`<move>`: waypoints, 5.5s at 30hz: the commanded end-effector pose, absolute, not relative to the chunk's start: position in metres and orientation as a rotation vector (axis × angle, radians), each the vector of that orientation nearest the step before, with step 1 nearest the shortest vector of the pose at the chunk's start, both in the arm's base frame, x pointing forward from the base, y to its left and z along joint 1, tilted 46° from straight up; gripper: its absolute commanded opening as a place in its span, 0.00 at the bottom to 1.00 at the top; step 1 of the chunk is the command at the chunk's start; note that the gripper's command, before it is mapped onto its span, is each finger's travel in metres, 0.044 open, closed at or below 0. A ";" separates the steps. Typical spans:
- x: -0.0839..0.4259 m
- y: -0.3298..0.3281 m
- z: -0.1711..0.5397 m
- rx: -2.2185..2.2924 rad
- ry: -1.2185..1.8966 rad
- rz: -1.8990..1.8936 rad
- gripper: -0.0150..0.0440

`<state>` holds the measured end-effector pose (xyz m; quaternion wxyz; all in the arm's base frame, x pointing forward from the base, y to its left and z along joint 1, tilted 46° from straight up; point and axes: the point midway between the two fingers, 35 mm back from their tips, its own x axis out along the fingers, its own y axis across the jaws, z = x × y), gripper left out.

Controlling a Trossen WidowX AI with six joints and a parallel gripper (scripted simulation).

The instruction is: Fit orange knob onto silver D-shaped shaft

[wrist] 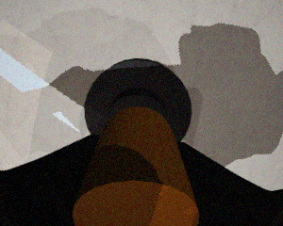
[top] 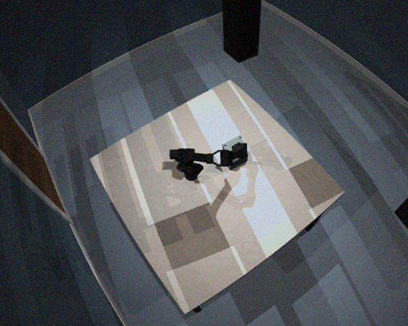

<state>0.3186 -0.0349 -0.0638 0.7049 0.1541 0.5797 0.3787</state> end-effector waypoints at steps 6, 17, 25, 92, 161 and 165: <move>0.314 -0.035 -0.064 0.344 1.291 0.839 0.25; 0.316 -0.036 -0.064 0.344 1.291 0.839 0.25; 0.319 -0.036 -0.063 0.344 1.291 0.839 0.25; 0.319 -0.035 -0.064 0.510 1.382 0.705 0.25; 0.315 -0.036 -0.064 0.675 1.464 0.563 0.25; 0.317 -0.036 -0.065 0.675 1.464 0.563 0.25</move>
